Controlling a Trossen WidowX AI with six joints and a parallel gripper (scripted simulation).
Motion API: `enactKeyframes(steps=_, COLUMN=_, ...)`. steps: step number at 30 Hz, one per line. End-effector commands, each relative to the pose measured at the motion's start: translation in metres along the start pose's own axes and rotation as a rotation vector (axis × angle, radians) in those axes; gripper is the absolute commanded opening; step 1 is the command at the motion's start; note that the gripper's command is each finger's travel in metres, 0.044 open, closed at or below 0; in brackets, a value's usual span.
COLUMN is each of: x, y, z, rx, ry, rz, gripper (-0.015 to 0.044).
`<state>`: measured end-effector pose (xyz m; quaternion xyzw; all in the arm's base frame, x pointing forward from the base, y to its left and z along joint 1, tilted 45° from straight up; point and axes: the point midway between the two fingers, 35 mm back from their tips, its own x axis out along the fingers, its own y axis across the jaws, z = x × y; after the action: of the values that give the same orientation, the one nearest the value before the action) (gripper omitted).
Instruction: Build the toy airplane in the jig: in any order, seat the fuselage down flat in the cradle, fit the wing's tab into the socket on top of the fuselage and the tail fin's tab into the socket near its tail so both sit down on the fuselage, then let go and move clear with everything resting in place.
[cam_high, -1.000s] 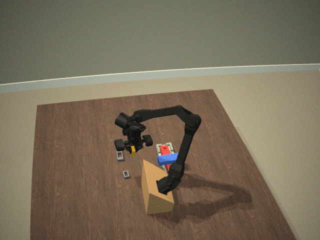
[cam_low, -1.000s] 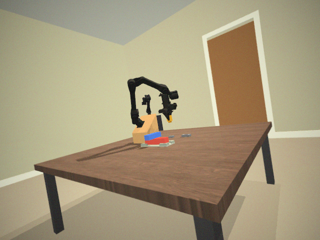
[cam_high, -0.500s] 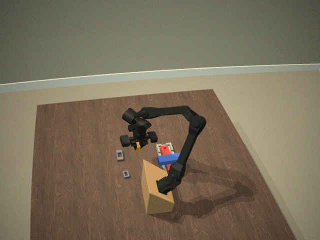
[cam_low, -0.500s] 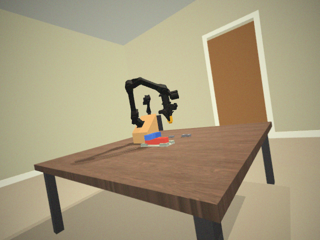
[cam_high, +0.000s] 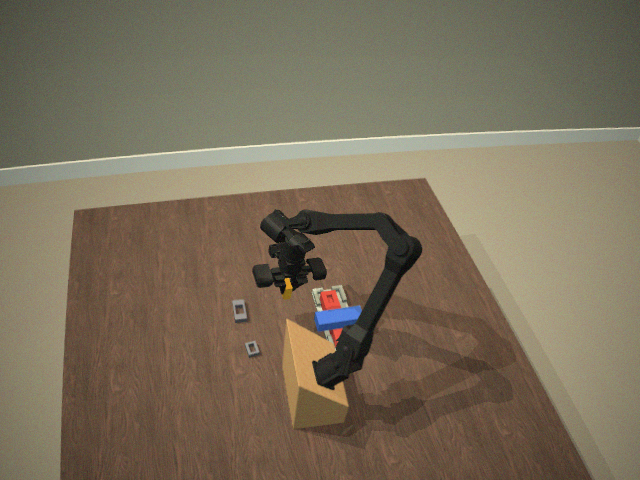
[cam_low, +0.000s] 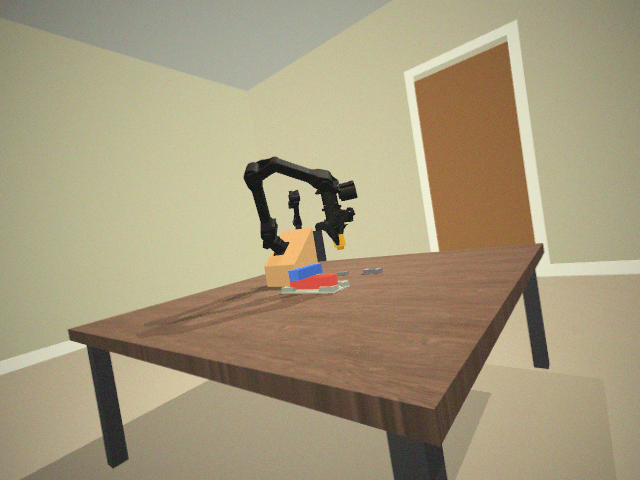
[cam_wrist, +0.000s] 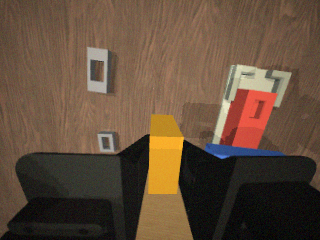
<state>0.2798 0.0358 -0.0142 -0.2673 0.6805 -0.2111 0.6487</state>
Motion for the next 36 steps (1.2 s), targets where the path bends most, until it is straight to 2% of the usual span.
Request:
enactKeyframes(steps=1, x=0.001, y=-0.010, z=0.004, rx=0.003, ry=-0.007, rz=-0.003, gripper=0.0000)
enactKeyframes(steps=36, x=0.018, y=-0.113, z=0.018, rx=0.056, ry=-0.001, rz=-0.061, gripper=0.0000)
